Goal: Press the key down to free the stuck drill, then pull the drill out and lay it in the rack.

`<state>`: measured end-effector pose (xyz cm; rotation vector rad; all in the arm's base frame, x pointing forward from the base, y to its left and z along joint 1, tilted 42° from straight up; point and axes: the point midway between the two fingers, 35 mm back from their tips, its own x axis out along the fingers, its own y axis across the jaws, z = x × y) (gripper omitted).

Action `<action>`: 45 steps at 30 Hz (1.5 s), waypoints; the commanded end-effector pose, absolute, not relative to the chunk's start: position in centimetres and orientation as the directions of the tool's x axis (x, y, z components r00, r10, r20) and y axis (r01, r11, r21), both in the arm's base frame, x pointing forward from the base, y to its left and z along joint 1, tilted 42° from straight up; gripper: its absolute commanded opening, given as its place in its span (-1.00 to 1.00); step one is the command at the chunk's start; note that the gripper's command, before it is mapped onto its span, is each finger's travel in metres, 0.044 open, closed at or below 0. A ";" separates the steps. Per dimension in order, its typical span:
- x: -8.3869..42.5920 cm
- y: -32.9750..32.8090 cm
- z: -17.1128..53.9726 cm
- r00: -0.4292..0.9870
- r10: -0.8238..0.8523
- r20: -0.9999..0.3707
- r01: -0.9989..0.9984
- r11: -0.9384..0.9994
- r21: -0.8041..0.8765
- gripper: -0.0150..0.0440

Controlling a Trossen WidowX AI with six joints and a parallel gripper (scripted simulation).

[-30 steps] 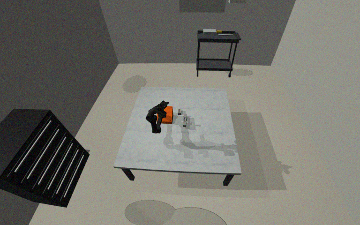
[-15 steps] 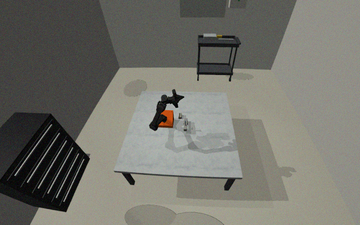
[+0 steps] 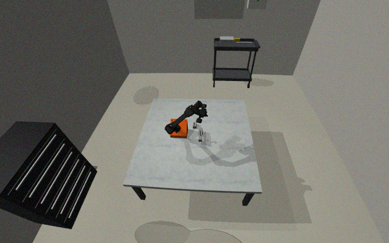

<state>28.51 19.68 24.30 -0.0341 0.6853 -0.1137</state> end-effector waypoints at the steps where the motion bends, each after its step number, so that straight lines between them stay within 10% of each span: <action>1: 29.0 17.4 21.2 0.690 -0.226 -0.688 0.094 0.970 -0.224 -0.49; 12: 26.2 5.8 11.2 0.132 -0.649 -0.749 -0.128 0.738 -0.663 -0.49; 45: 26.5 4.5 9.8 0.122 -0.654 -0.746 -0.134 0.734 -0.666 -0.49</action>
